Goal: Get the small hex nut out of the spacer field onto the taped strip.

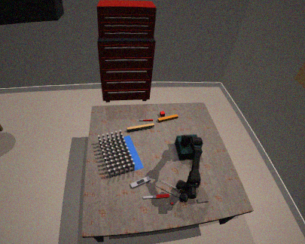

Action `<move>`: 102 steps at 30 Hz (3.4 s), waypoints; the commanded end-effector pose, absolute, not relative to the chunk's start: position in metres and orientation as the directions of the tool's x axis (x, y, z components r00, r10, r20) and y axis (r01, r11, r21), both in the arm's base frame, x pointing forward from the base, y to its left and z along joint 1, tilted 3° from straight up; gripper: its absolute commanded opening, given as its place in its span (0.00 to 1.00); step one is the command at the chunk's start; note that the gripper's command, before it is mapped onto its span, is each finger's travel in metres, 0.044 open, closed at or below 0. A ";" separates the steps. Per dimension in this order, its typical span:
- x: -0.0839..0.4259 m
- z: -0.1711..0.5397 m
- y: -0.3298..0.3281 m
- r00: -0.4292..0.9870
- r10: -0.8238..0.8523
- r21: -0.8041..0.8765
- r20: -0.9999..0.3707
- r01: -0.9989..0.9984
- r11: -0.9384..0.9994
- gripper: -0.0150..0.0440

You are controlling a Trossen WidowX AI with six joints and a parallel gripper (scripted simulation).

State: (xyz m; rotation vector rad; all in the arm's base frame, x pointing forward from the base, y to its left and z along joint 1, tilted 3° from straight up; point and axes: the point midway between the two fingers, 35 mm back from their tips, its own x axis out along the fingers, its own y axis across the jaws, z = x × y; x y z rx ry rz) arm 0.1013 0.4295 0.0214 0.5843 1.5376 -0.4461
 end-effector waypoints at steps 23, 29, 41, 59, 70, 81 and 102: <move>0.101 -0.020 0.433 0.000 0.092 0.073 -0.996 0.608 0.791 0.25; 0.101 -0.030 0.433 0.000 0.092 0.073 -0.996 0.609 0.790 0.25; 0.102 -0.032 0.433 0.005 0.091 0.075 -0.996 0.607 0.791 0.43; 0.102 0.027 0.429 0.005 0.092 0.076 -0.996 0.607 0.791 1.00; 0.102 0.038 0.427 0.006 0.092 0.076 -0.996 0.607 0.791 1.00; 0.102 0.038 0.427 0.006 0.092 0.076 -0.996 0.607 0.791 1.00; 0.095 0.035 0.426 0.213 0.011 -0.101 -0.977 -0.507 0.856 1.00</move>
